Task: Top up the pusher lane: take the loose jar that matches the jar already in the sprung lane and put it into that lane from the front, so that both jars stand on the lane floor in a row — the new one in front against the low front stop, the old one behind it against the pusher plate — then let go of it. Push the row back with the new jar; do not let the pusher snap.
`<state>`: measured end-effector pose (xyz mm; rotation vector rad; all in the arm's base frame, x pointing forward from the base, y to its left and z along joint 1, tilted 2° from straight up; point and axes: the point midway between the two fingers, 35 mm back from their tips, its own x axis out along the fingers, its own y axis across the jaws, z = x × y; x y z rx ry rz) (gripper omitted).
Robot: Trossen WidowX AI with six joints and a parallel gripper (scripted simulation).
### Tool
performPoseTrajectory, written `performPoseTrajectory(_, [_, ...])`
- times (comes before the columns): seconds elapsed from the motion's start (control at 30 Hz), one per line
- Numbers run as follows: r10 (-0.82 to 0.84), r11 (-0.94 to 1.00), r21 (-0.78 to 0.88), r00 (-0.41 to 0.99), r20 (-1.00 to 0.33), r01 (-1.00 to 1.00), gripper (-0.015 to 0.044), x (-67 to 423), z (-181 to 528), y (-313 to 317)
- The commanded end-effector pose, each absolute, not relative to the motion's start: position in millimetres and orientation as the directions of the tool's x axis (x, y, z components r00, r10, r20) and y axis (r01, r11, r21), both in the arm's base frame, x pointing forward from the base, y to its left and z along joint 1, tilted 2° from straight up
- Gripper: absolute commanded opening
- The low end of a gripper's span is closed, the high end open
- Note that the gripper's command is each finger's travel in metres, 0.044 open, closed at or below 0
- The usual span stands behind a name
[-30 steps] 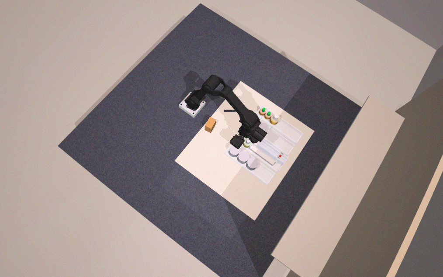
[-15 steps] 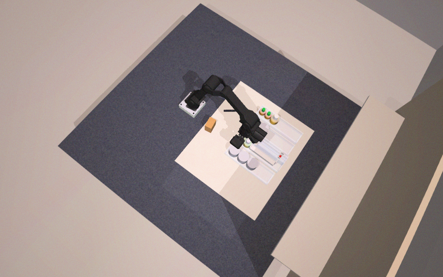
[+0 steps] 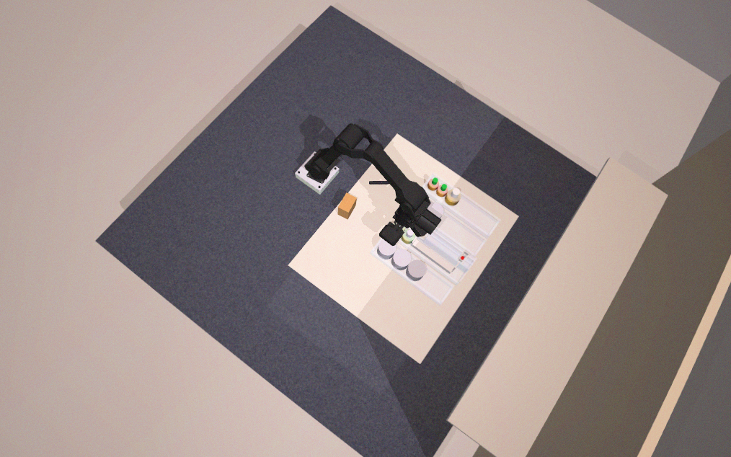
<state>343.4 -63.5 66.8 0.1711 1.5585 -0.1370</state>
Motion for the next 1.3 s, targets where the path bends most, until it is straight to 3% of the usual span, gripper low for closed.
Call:
performPoseTrajectory(0.0, [0.023, 0.981, 0.029, 0.034, -0.999, 0.193, 0.0, 349.8, 69.3, -62.7])
performPoseTrajectory(1.27, [0.023, 0.981, 0.029, 0.034, -0.999, 0.193, 0.0, 354.8, 69.6, -63.6])
